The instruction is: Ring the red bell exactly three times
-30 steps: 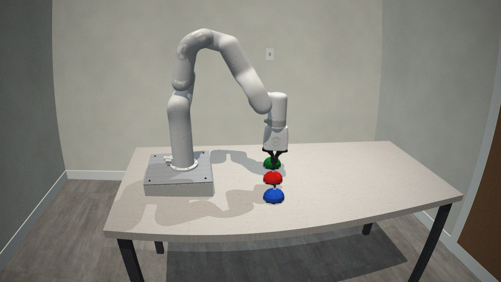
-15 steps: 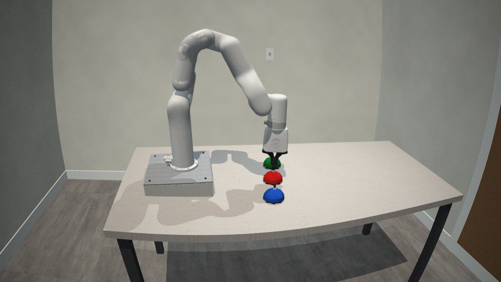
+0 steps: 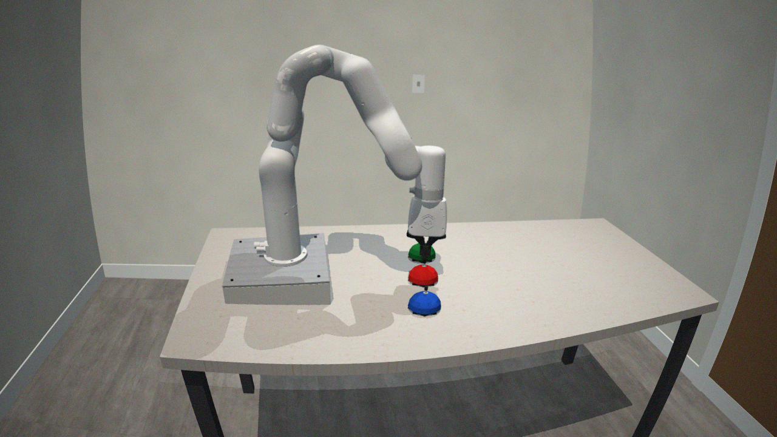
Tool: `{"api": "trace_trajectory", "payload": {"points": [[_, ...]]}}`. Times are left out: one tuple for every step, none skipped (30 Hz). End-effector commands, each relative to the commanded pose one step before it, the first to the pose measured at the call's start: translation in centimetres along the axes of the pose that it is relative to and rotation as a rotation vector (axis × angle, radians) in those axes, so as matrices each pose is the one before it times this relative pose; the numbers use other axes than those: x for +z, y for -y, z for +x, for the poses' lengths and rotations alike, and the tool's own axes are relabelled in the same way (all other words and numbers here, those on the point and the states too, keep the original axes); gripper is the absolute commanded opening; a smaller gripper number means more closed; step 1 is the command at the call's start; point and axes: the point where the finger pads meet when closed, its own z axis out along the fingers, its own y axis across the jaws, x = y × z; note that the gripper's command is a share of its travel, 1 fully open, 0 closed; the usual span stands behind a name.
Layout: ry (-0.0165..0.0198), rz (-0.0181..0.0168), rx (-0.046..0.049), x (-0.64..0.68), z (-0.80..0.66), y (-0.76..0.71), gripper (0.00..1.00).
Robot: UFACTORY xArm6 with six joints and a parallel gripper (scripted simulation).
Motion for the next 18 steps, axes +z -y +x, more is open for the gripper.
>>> {"api": "trace_trajectory", "payload": {"points": [[-0.00044, -0.00329, 0.00009, 0.122, 0.014, -0.129, 0.0], [0.0, 0.0, 0.0, 0.0, 0.0, 0.0, 0.0], [-0.00001, 0.0, 0.0, 0.12, 0.0, 0.001, 0.0], [0.0, 0.0, 0.0, 0.125, 0.0, 0.0, 0.0], [0.00001, 0.0, 0.0, 0.12, 0.0, -0.001, 0.0], [0.0, 0.0, 0.0, 0.107, 0.0, 0.0, 0.0], [0.0, 0.0, 0.0, 0.088, 0.0, 0.0, 0.0], [0.0, 0.0, 0.0, 0.064, 0.0, 0.0, 0.0], [0.0, 0.0, 0.0, 0.039, 0.0, 0.0, 0.0], [0.0, 0.0, 0.0, 0.017, 0.0, 0.0, 0.0], [0.0, 0.0, 0.0, 0.003, 0.0, 0.0, 0.0], [0.0, 0.0, 0.0, 0.0, 0.0, 0.0, 0.0], [0.0, 0.0, 0.0, 0.0, 0.0, 0.0, 0.0], [0.0, 0.0, 0.0, 0.0, 0.0, 0.0, 0.0], [0.0, 0.0, 0.0, 0.0, 0.0, 0.0, 0.0], [0.0, 0.0, 0.0, 0.0, 0.0, 0.0, 0.0], [0.0, 0.0, 0.0, 0.0, 0.0, 0.0, 0.0], [0.0, 0.0, 0.0, 0.0, 0.0, 0.0, 0.0]]}}
